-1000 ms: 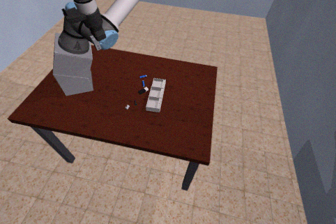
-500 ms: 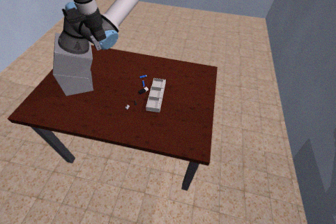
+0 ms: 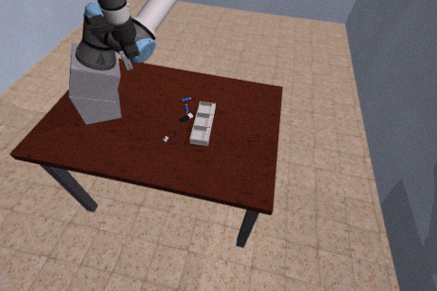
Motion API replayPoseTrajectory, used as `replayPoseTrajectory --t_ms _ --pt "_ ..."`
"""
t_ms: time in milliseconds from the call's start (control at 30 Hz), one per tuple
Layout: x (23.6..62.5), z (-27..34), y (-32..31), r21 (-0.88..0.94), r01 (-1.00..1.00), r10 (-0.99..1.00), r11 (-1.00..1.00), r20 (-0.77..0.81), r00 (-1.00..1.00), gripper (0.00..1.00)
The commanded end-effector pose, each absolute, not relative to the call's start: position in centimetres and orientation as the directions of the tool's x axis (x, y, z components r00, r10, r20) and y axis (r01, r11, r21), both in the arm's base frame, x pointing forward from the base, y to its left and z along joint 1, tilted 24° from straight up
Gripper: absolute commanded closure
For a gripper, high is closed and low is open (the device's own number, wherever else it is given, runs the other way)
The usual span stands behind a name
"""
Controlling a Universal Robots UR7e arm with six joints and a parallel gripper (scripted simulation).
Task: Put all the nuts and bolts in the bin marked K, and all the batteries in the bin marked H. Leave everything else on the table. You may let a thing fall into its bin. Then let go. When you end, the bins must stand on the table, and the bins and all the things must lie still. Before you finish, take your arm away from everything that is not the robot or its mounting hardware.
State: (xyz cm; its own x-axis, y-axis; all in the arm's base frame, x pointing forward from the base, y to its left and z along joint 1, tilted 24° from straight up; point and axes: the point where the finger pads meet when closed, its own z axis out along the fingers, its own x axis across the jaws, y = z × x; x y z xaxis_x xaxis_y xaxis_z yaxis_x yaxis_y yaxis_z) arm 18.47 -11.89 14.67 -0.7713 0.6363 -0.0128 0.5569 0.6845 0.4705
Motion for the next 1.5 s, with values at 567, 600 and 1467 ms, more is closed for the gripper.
replayPoseTrajectory --t_ms 567,600,1467 --pt "21.3 12.5 -12.6 0.387 0.706 0.743 0.593 0.076 -0.665 0.69" --pt "21.3 12.5 -12.6 0.387 0.706 0.743 0.593 0.076 -0.665 0.69" --pt "24.7 10.8 -11.6 0.342 0.798 0.826 0.496 0.099 -0.555 0.69"
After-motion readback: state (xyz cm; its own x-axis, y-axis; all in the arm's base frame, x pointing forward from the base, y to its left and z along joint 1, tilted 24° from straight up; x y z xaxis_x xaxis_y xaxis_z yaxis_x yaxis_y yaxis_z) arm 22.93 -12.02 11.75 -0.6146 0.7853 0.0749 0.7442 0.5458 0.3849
